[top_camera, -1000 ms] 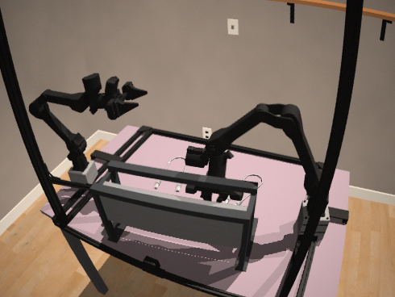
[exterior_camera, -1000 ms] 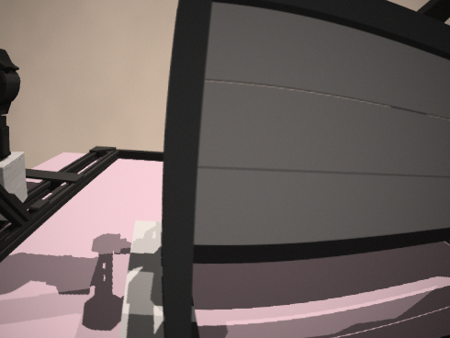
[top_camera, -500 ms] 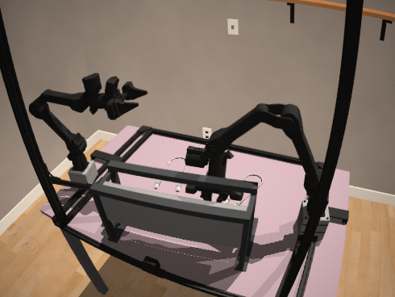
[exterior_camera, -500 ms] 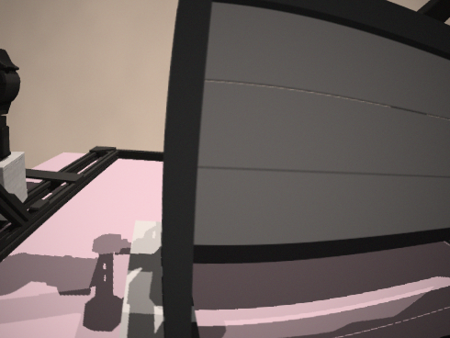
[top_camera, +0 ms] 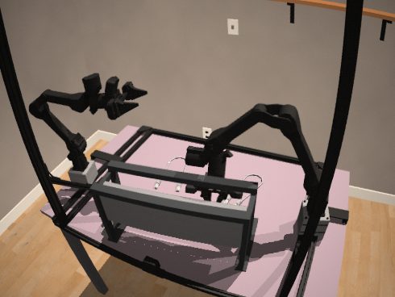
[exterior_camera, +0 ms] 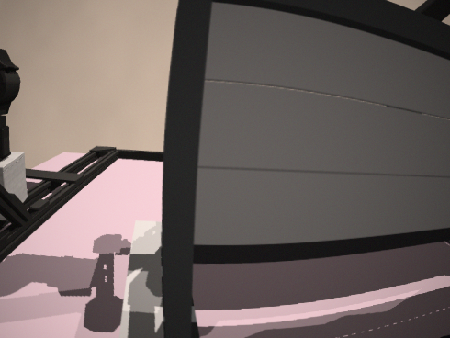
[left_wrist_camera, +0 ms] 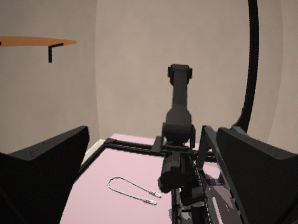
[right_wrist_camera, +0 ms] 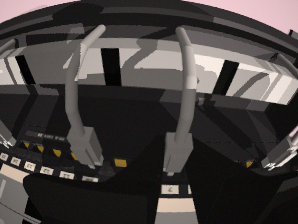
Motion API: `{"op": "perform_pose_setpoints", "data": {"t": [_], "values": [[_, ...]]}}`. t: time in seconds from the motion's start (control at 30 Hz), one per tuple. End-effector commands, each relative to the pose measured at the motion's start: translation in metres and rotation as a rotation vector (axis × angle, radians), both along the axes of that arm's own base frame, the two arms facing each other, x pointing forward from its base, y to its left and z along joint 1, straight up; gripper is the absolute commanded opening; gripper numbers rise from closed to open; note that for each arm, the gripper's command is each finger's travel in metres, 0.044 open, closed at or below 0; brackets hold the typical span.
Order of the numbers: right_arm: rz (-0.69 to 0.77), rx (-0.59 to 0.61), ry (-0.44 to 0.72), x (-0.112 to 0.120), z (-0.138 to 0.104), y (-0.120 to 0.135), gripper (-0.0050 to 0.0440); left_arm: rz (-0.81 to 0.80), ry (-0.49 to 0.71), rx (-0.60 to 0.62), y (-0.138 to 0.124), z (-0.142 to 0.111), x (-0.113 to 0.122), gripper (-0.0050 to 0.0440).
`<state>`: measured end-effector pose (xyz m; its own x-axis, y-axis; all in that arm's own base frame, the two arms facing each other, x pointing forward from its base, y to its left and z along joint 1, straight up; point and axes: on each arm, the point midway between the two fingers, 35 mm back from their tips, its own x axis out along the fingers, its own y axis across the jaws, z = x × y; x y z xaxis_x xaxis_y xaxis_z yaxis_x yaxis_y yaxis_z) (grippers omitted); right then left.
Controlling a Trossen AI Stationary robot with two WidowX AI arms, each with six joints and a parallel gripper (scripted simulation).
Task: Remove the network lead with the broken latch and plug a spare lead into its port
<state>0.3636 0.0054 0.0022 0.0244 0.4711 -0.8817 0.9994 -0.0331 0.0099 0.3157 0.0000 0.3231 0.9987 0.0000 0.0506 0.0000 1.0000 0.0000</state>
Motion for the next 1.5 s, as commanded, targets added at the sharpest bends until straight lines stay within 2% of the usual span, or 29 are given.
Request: {"op": "perform_pose_setpoints", "data": {"t": [0.0, 0.3, 0.33, 0.87, 0.9, 1.43, 1.47], "values": [[-0.054, -0.054, 0.012, -0.004, 0.001, -0.038, 0.0055, 0.0, 0.0, 0.0, 0.0, 0.0, 0.0, 0.044], [-0.054, -0.054, 0.012, -0.004, 0.001, -0.038, 0.0055, 0.0, 0.0, 0.0, 0.0, 0.0, 0.0, 0.044], [0.009, 0.0, -0.004, -0.004, 0.0, -0.04, 0.0055, 0.0, 0.0, 0.0, 0.0, 0.0, 0.0, 0.044], [0.009, 0.0, -0.004, -0.004, 0.0, -0.04, 0.0055, 0.0, 0.0, 0.0, 0.0, 0.0, 0.0, 0.044], [0.065, 0.052, -0.013, -0.001, 0.001, 0.002, 0.0055, 0.0, 0.0, 0.0, 0.0, 0.0, 0.0, 0.044], [0.065, 0.052, -0.013, -0.001, 0.001, 0.002, 0.0055, 0.0, 0.0, 0.0, 0.0, 0.0, 0.0, 0.044], [0.047, 0.048, -0.009, 0.0, 0.0, -0.001, 0.0176, 0.0, 0.0, 0.0, 0.0, 0.0, 0.0, 0.044]]}}
